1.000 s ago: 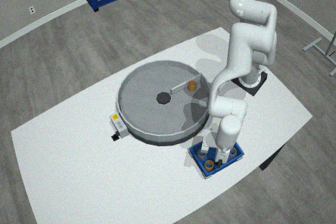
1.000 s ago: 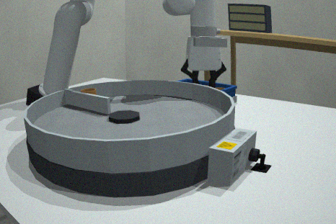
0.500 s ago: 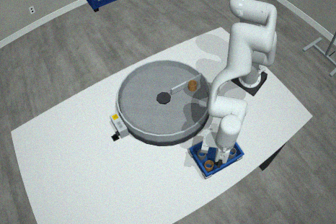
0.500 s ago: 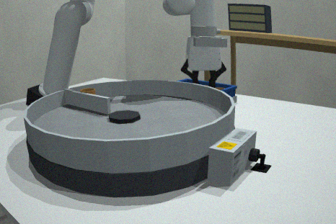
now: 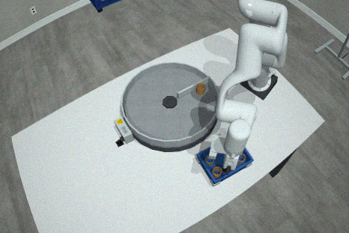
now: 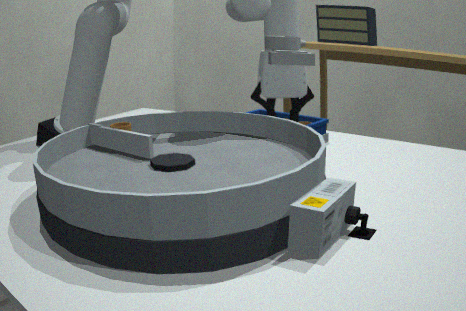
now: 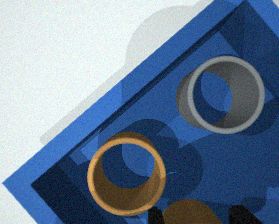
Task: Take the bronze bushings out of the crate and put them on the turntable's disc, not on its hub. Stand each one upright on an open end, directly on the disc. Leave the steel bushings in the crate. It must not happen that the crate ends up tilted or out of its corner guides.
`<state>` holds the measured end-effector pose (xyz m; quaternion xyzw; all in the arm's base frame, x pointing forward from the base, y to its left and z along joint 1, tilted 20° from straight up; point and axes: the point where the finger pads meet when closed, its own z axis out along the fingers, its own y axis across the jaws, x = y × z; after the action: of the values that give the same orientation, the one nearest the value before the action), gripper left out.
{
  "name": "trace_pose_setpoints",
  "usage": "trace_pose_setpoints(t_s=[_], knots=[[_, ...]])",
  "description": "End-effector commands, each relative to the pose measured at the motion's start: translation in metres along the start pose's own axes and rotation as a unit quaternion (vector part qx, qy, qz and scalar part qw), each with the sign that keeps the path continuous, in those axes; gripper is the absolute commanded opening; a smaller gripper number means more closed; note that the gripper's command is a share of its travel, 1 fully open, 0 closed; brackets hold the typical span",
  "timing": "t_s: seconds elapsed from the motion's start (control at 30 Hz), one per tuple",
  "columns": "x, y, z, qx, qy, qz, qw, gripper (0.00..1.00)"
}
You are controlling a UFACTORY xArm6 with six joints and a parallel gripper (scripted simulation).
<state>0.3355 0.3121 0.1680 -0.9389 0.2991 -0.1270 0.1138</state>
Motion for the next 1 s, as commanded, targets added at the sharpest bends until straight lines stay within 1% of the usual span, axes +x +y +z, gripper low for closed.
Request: trace_pose_setpoints(t_s=[0.0,0.33,0.57,0.63,0.77,0.97], knots=[[0.0,-0.001,-0.001,0.002,0.0,0.0,1.0,0.0],[0.0,-0.001,-0.002,0.002,0.0,0.0,1.0,0.0],[0.0,-0.001,-0.013,0.002,0.0,0.0,1.0,0.0],[0.0,-0.001,-0.013,0.002,0.0,0.0,1.0,0.0],[0.0,-0.001,-0.027,0.002,0.0,0.0,1.0,0.0],[0.0,-0.001,-0.055,0.002,0.0,0.0,1.0,0.0]])
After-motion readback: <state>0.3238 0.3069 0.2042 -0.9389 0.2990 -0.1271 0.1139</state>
